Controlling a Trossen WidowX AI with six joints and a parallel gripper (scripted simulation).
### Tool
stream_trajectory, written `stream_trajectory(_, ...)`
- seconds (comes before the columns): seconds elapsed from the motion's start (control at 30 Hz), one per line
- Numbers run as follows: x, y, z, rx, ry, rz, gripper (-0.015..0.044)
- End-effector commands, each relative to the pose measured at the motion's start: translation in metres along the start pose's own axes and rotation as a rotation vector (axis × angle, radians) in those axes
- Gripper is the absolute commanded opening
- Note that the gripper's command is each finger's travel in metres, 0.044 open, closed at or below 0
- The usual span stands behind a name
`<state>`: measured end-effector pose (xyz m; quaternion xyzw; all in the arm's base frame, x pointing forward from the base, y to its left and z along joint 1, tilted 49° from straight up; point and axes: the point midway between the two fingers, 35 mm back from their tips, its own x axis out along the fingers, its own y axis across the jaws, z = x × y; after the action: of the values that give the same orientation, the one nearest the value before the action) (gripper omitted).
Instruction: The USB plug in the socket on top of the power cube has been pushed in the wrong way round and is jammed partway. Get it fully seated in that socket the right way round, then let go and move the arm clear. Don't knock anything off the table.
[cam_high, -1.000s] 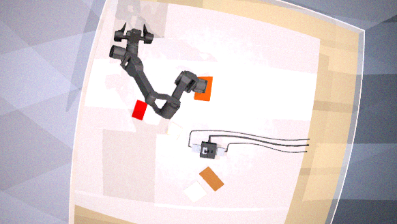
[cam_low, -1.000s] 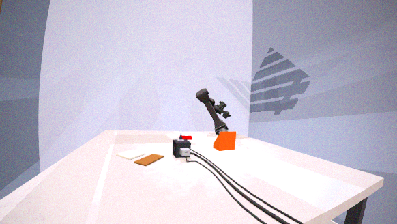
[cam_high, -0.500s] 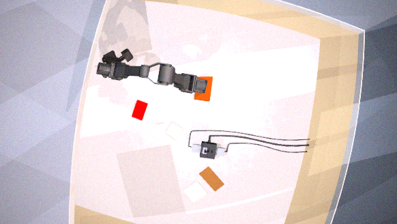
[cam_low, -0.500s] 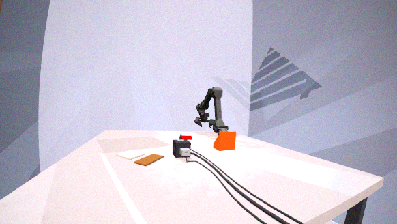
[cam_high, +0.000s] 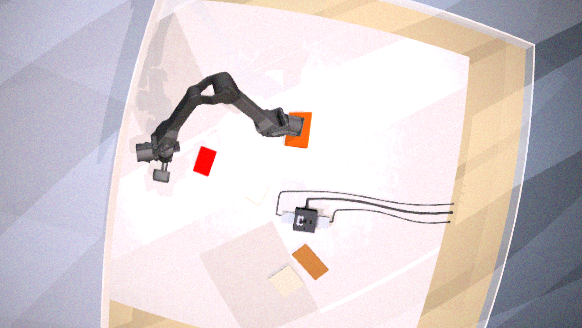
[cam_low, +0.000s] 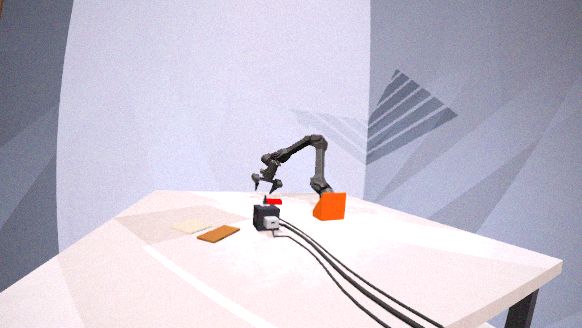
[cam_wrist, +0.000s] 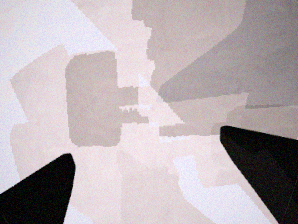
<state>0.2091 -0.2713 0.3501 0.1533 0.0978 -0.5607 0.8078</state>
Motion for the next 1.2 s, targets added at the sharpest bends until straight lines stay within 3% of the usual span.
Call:
stream_trajectory(0.0, -0.002, 0.058, -0.033, -0.188, 0.097, 0.146, 0.0440)
stream_trajectory(0.33, -0.027, 0.173, -0.161, -0.688, 0.359, 0.406, 0.0440)
stream_trajectory(0.53, -0.074, 0.210, -0.256, -1.266, 0.485, 0.524, 0.0440)
stream_trajectory(0.8, -0.161, 0.214, -0.370, -2.191, 0.501, 0.658, 0.0440)
stream_trajectory(1.03, -0.239, 0.184, -0.447, -3.042, 0.352, 0.631, 0.0440)
stream_trajectory(1.17, -0.246, 0.181, -0.455, -3.123, 0.329, 0.615, 0.0440)
